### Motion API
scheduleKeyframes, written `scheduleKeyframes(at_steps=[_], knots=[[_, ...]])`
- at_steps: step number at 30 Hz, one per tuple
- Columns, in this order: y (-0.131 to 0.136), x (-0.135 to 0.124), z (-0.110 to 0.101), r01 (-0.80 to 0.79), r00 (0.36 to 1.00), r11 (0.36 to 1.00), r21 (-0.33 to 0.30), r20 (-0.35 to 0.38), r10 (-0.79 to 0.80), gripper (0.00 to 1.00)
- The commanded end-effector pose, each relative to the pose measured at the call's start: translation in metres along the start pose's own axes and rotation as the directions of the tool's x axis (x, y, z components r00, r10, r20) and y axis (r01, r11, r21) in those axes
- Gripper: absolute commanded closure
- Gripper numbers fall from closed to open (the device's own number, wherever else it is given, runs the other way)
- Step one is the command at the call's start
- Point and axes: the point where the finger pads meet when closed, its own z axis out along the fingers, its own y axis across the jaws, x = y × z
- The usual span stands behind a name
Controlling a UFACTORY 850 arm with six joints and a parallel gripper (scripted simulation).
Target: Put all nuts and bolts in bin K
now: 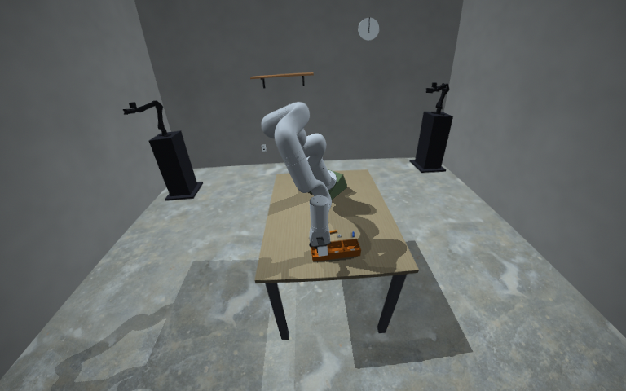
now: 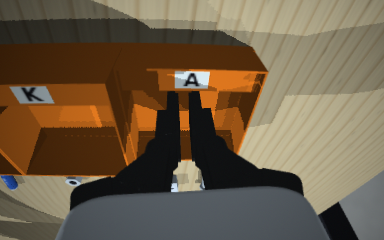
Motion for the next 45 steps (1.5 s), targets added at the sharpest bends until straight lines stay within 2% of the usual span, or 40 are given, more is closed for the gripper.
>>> scheduleKeyframes(at_steps=[1, 24, 45], knots=[[0.0, 0.001, -0.001, 0.0, 1.0, 1.0, 0.0, -0.002, 0.0, 0.93], [0.0, 0.001, -0.001, 0.0, 1.0, 1.0, 0.0, -0.002, 0.0, 0.93], [0.0, 0.001, -0.026, 0.0, 1.0, 1.0, 0.0, -0.002, 0.0, 0.93]])
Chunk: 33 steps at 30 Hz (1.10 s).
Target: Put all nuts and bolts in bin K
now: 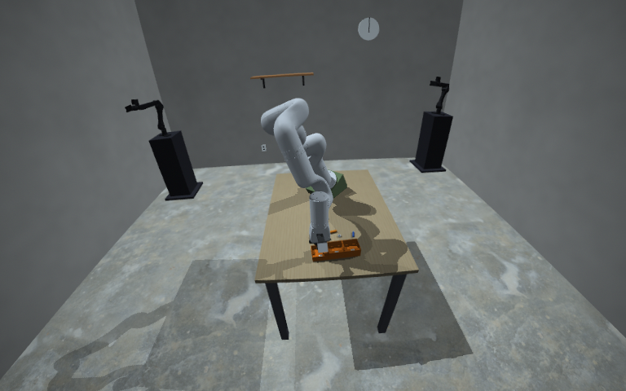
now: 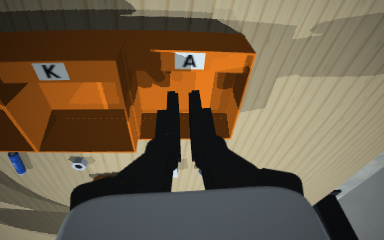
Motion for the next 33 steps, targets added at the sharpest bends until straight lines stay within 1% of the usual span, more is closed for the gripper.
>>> scheduleKeyframes(at_steps=[1, 2, 9, 14, 26, 28, 33], knots=[[0.0, 0.001, -0.005, 0.0, 1.0, 1.0, 0.0, -0.001, 0.0, 0.93], [0.0, 0.001, -0.006, 0.0, 1.0, 1.0, 0.0, -0.001, 0.0, 0.93], [0.0, 0.001, -0.034, 0.0, 1.0, 1.0, 0.0, -0.001, 0.0, 0.93], [0.0, 0.001, -0.038, 0.0, 1.0, 1.0, 0.0, -0.001, 0.0, 0.93], [-0.06, -0.002, -0.038, 0.0, 1.0, 1.0, 0.0, -0.001, 0.0, 0.93], [-0.06, -0.002, -0.038, 0.0, 1.0, 1.0, 0.0, -0.001, 0.0, 0.93], [-0.083, -0.003, -0.038, 0.0, 1.0, 1.0, 0.0, -0.001, 0.0, 0.93]])
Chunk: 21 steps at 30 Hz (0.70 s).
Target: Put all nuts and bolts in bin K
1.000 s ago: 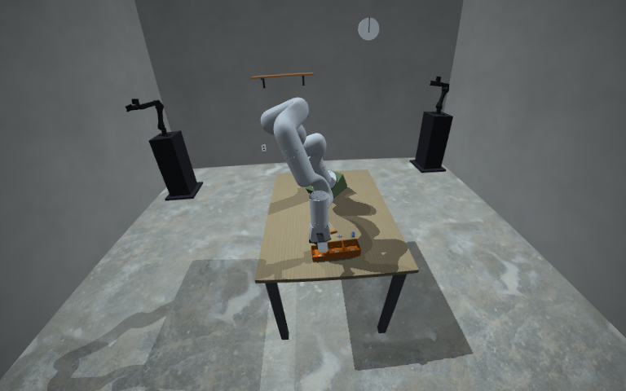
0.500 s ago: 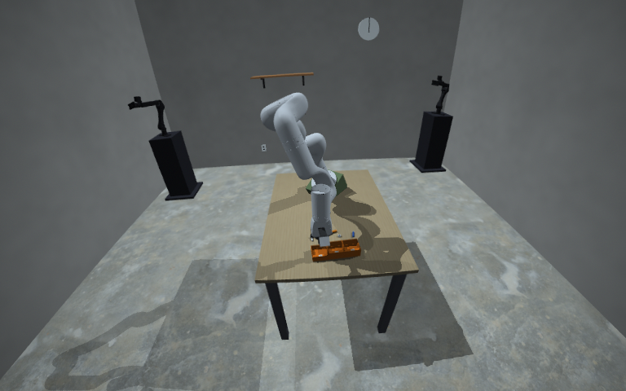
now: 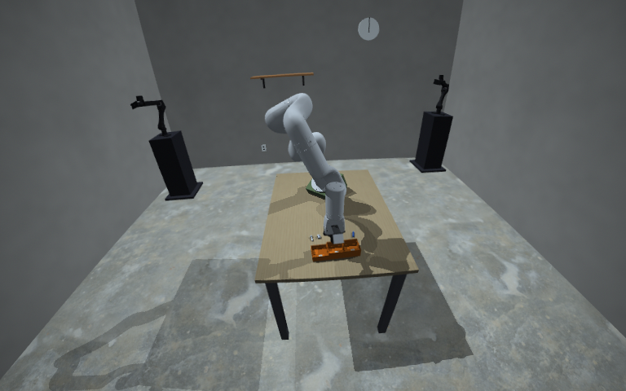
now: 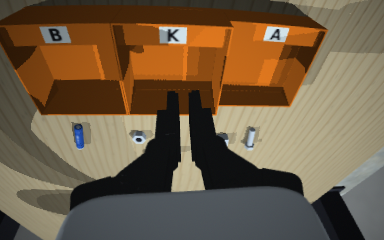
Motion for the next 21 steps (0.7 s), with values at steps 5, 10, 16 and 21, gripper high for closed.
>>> scheduleKeyframes(at_steps=[5, 10, 16, 21], knots=[[-0.01, 0.0, 0.005, 0.0, 1.0, 1.0, -0.001, -0.003, 0.0, 0.93], [-0.01, 0.0, 0.018, 0.0, 1.0, 1.0, -0.001, -0.002, 0.0, 0.93], [-0.01, 0.0, 0.029, 0.0, 1.0, 1.0, -0.001, -0.002, 0.0, 0.93], [-0.01, 0.0, 0.042, 0.0, 1.0, 1.0, -0.001, -0.002, 0.0, 0.93]])
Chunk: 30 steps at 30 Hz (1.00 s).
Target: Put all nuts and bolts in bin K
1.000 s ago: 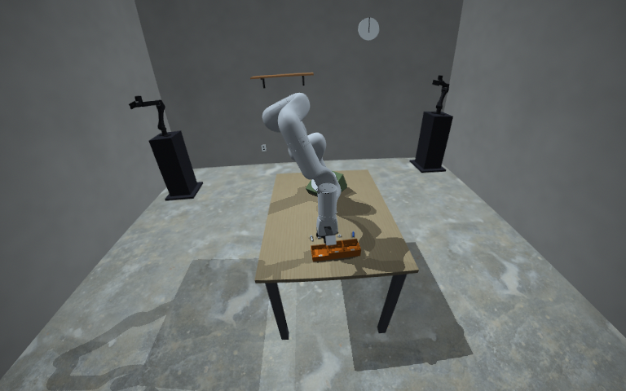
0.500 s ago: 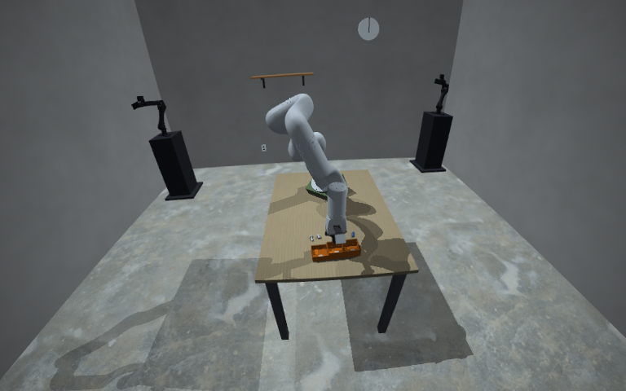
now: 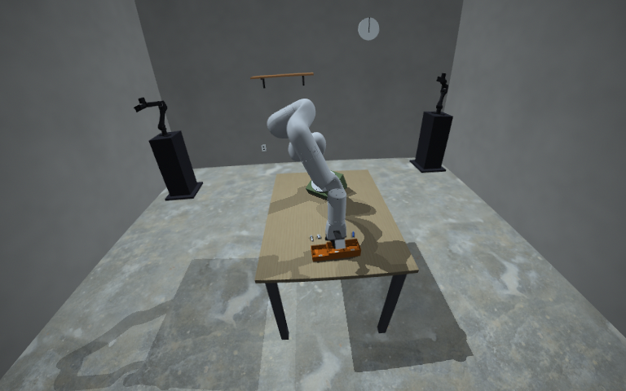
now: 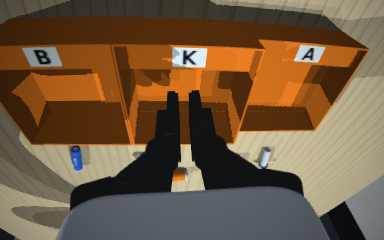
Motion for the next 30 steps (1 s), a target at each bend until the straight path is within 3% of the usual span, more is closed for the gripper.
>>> scheduleKeyframes(at_steps=[1, 6, 30], knots=[[0.0, 0.001, 0.008, 0.0, 1.0, 1.0, 0.0, -0.003, 0.0, 0.93], [0.0, 0.001, 0.022, 0.0, 1.0, 1.0, 0.0, -0.003, 0.0, 0.93], [0.0, 0.001, 0.022, 0.0, 1.0, 1.0, 0.0, -0.003, 0.0, 0.93]])
